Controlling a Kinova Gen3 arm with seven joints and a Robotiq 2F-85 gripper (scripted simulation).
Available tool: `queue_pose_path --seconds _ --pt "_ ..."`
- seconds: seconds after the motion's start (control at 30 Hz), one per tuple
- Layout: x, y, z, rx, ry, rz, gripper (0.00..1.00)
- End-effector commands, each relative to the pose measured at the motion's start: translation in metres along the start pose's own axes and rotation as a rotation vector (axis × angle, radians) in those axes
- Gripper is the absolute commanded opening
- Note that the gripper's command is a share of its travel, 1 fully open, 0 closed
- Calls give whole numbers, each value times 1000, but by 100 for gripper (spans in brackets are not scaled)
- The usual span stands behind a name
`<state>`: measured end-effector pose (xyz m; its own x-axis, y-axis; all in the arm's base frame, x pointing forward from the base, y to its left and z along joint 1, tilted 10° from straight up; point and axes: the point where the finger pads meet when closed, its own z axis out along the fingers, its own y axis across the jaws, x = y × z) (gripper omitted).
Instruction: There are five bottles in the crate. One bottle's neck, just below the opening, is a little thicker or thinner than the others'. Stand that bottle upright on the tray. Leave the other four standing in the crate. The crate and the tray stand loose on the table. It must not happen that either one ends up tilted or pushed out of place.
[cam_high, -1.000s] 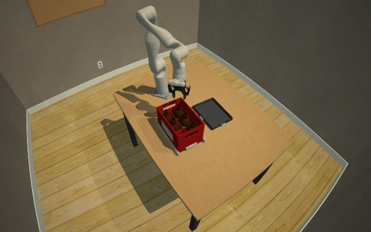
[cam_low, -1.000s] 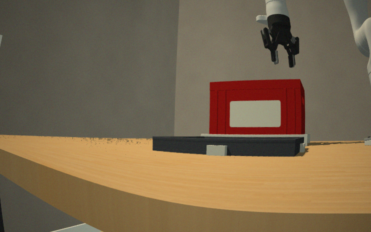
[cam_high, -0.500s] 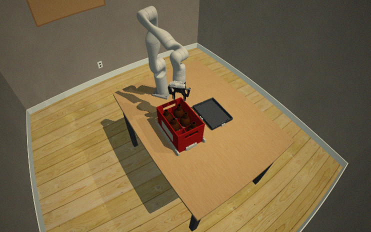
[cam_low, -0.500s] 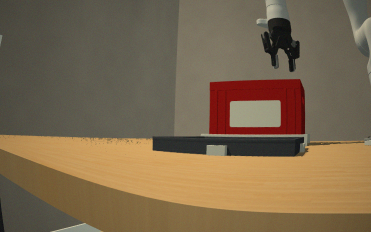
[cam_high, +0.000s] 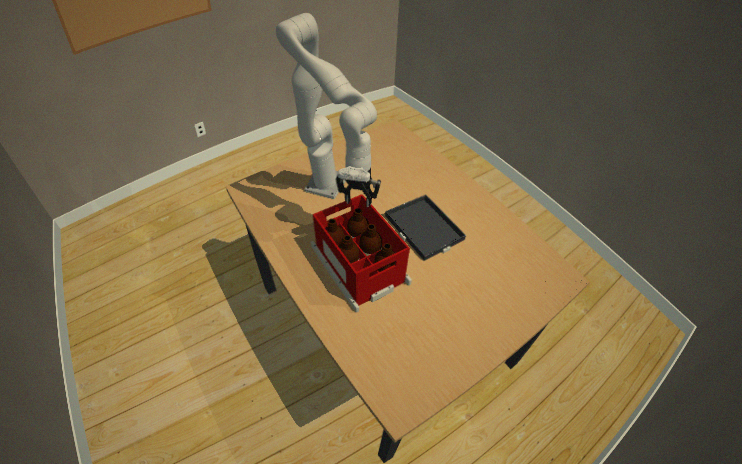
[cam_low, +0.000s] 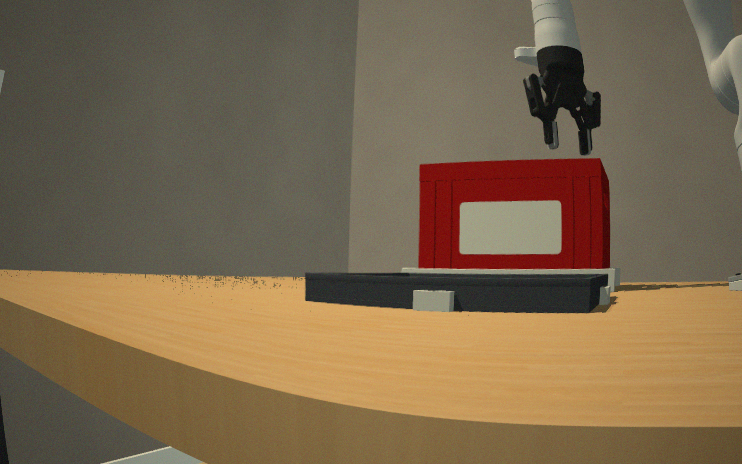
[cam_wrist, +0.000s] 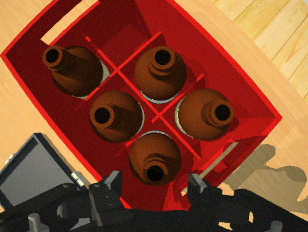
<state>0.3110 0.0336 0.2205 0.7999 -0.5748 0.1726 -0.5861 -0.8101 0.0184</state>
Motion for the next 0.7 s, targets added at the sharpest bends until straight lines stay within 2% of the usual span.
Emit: queue_pose_path --seconds 0.0,0.67 --pt "0 0 3 -3 -1 0 64" --pt "0 0 10 -3 -1 0 64"
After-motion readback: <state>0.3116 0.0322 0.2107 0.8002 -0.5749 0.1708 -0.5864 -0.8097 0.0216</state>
